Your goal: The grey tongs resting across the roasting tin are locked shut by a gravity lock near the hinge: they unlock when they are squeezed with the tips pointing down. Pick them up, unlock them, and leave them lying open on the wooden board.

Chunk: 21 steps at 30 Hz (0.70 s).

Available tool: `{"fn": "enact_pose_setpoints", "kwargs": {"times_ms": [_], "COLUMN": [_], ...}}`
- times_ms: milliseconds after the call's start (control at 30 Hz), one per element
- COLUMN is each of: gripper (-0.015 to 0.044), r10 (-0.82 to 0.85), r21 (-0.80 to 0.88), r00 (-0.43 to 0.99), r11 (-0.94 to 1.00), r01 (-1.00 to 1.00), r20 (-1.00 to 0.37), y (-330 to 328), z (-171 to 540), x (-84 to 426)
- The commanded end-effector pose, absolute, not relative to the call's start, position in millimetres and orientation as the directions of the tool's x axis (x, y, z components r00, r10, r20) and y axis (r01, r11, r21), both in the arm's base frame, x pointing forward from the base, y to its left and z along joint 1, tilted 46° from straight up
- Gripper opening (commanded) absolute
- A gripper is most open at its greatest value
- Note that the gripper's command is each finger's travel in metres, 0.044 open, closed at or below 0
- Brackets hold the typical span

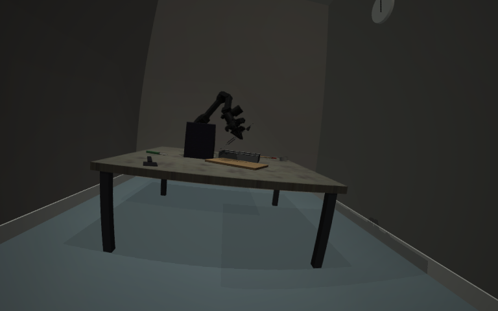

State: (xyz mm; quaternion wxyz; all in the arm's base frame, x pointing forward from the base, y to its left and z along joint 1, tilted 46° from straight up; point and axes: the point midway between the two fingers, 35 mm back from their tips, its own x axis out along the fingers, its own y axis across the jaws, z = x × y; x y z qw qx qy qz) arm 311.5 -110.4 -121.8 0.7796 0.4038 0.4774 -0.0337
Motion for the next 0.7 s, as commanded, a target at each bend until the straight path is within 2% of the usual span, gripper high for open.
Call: {"fn": "enact_pose_setpoints", "kwargs": {"times_ms": [0, 367, 667], "gripper": [-0.015, -0.015, -0.015], "r10": [0.285, 0.193, 0.188], "r21": [0.604, 0.634, 0.636], "r00": [0.597, 0.713, 0.719], "r11": [0.663, 0.647, 0.646], "r01": [0.442, 0.424, 0.422], "r20": [-0.75, -0.674, -0.669], "y": [-112, -109, -109], "z": [-113, -88, -86], "x": [307, 296, 296]}}
